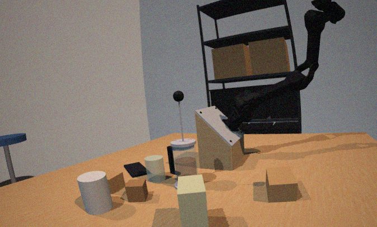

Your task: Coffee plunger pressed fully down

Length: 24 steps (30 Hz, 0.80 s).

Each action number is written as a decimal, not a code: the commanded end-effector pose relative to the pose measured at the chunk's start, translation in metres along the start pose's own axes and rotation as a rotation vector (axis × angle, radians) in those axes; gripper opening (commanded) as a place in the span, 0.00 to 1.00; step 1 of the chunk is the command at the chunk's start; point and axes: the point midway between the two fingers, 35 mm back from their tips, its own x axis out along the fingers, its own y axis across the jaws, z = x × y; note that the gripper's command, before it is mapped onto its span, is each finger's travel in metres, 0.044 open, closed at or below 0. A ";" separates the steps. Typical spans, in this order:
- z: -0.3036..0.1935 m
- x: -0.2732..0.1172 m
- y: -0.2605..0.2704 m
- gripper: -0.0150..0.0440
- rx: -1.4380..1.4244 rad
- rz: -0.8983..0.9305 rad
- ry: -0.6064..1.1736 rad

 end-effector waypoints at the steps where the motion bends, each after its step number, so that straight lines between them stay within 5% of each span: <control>1: 0.005 -0.002 0.038 1.00 -0.030 0.088 -0.053; 13: 0.005 -0.038 0.189 1.00 -0.020 0.507 -0.195; 24: -0.038 -0.136 0.339 1.00 0.092 1.088 -0.187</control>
